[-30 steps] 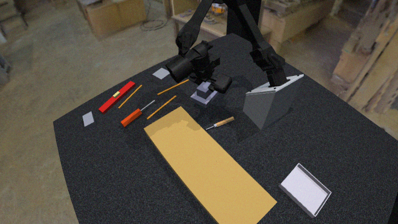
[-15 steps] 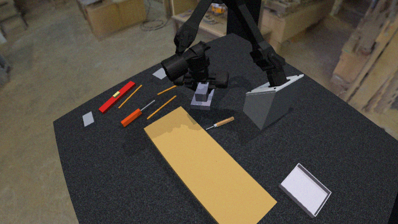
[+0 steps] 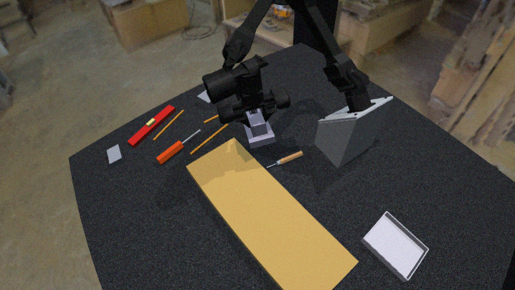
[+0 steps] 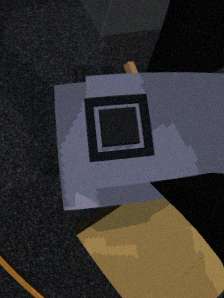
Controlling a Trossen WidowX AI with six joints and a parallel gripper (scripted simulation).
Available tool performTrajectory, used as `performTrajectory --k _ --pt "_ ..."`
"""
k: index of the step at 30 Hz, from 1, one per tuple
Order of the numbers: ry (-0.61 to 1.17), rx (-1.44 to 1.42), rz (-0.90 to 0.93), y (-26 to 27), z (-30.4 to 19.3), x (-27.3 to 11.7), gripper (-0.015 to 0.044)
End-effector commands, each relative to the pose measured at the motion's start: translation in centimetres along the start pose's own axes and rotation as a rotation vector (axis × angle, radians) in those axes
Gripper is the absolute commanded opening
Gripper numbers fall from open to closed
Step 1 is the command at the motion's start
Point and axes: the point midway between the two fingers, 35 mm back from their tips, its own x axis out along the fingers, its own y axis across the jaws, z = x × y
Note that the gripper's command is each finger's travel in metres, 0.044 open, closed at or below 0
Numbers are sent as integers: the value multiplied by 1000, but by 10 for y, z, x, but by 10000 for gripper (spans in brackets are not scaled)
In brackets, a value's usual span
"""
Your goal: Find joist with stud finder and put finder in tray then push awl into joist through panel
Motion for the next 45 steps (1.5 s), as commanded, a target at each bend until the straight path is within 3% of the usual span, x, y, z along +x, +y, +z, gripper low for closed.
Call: performTrajectory --k 1,45 --pt "18 -131 24 8 -4 -2 0" --pt "-62 -1446 311 79 -31 -21 0"
